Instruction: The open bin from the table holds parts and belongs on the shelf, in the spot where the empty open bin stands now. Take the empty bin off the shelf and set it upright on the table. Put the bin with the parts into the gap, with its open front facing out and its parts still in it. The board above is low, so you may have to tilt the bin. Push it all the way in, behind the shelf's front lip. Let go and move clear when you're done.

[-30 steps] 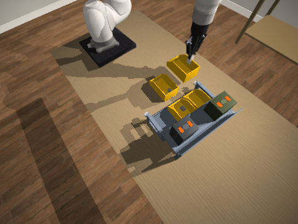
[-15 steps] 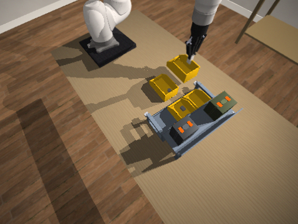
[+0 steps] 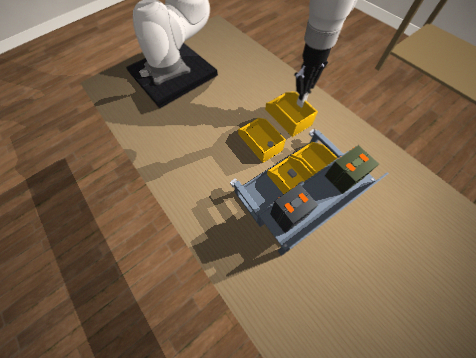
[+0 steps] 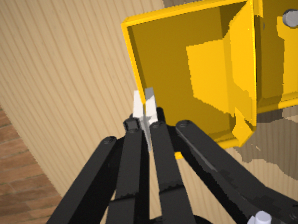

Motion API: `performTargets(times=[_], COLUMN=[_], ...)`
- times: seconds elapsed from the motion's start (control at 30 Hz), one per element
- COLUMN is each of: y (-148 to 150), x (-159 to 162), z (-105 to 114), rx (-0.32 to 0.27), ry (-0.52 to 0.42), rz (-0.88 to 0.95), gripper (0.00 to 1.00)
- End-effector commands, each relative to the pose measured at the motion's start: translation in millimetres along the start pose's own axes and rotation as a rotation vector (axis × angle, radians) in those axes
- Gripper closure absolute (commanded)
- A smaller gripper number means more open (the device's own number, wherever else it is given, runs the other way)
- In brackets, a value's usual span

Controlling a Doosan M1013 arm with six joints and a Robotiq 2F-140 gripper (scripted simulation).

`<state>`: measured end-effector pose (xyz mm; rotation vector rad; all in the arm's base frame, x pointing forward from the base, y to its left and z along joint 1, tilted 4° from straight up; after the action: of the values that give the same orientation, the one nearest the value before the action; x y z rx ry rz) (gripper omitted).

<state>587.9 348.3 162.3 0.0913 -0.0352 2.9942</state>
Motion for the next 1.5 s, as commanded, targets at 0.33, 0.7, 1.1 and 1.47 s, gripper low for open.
performTargets(times=[0.33, 0.7, 1.1, 1.47], y=[0, 0, 0, 0], x=[0, 0, 0, 0], z=[-33, -51, -52, -53], rx=[0.0, 0.0, 0.0, 0.0], ry=[0.0, 0.0, 0.0, 0.0], rz=[0.0, 0.0, 0.0, 0.0], gripper=[0.9, 0.9, 0.9, 0.9])
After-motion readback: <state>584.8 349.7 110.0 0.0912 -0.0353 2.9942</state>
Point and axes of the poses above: the point where the finger pads meet when closed, its own z axis back along the fingers, its own y axis across the jaws, x = y × z, the point moved 8 cm from there along z, back along the fingers, and after that the axes turned 13 degrees about -z, right-handed, at the moved point
